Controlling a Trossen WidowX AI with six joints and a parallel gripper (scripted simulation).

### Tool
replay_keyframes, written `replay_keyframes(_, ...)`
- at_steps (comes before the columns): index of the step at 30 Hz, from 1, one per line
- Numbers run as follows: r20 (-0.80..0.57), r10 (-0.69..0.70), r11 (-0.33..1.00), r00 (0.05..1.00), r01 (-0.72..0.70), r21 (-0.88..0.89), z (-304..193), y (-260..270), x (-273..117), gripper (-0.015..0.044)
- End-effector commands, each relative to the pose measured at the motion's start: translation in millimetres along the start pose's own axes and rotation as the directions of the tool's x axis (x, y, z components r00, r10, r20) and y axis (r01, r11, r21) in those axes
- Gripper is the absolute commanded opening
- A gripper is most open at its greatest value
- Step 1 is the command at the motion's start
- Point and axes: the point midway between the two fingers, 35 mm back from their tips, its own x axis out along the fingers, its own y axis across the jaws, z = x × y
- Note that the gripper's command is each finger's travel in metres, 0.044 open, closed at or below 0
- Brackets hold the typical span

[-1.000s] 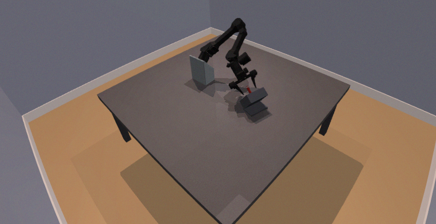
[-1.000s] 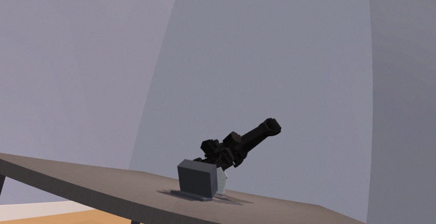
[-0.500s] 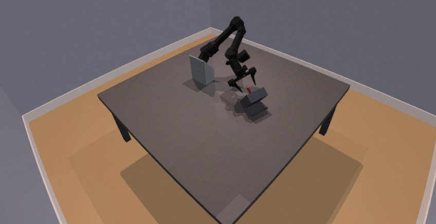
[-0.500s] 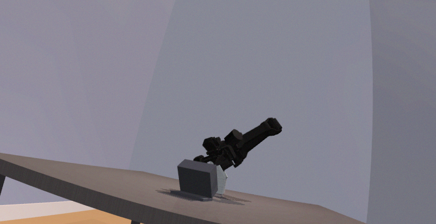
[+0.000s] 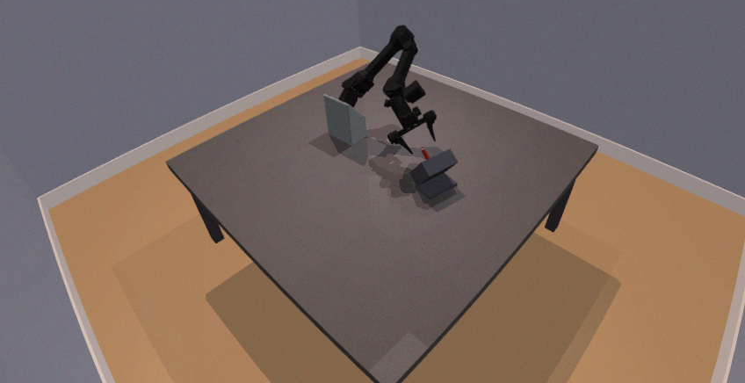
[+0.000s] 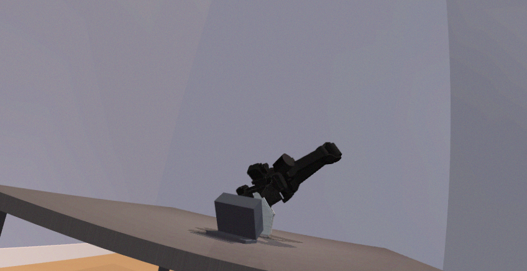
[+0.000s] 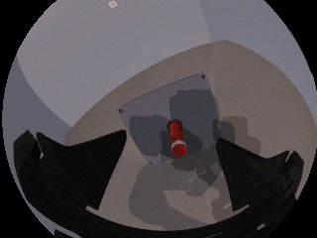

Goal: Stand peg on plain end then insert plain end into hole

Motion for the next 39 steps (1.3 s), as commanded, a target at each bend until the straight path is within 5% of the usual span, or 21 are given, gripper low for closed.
replay_keyframes(1, -0.006, -0.001, 1.000, 1.000, 0.001, -0.002, -1, 0, -5, 0.0440)
replay_keyframes(39, -0.002, -0.003, 1.000, 1.000, 0.003, 0.000, 4, 3, -43, 0.0440)
